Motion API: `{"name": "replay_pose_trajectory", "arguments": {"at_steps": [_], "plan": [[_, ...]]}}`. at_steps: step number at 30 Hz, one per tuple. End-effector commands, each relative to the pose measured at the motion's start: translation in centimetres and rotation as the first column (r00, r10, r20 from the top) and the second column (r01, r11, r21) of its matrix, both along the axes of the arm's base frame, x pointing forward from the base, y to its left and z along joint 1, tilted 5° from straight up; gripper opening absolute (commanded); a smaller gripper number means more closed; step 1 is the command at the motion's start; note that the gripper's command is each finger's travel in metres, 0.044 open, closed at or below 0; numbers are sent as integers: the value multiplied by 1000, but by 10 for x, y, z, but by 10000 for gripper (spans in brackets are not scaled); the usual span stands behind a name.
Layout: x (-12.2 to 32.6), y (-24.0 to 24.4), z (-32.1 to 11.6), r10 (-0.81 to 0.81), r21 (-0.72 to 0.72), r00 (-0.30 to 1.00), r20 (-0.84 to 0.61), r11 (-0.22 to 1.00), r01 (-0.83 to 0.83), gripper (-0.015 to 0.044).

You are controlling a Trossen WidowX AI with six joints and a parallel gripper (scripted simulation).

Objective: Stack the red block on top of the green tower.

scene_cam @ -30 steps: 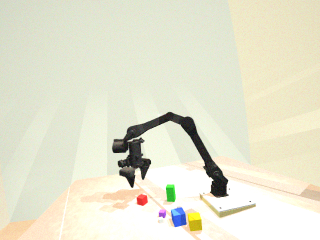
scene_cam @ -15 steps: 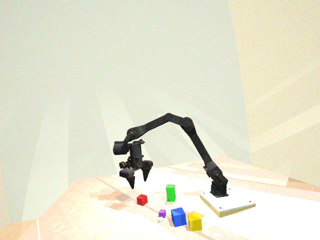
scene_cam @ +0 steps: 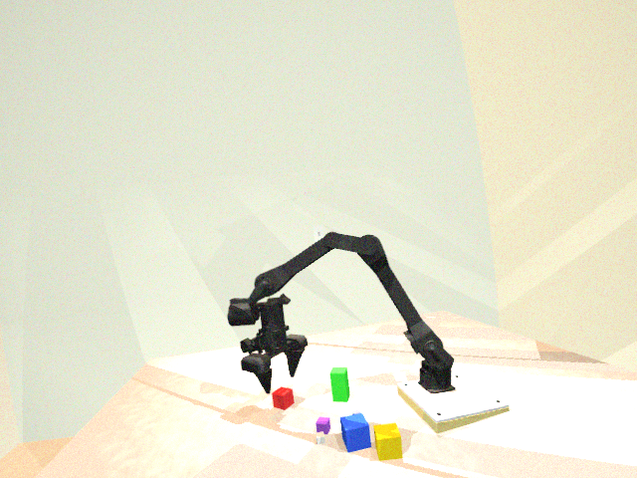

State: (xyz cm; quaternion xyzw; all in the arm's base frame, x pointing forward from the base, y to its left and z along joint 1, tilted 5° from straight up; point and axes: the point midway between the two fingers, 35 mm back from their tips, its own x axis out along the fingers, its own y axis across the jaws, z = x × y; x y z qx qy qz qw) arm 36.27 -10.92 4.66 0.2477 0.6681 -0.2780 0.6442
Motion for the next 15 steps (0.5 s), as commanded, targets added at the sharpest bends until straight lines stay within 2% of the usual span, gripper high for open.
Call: {"name": "replay_pose_trajectory", "arguments": {"at_steps": [1,15], "plan": [[-1,1,-8,-6,6,1000,-3,1000,6,440],[-2,1,-30,-6,6,1000,-3,1000,6,440]]}}
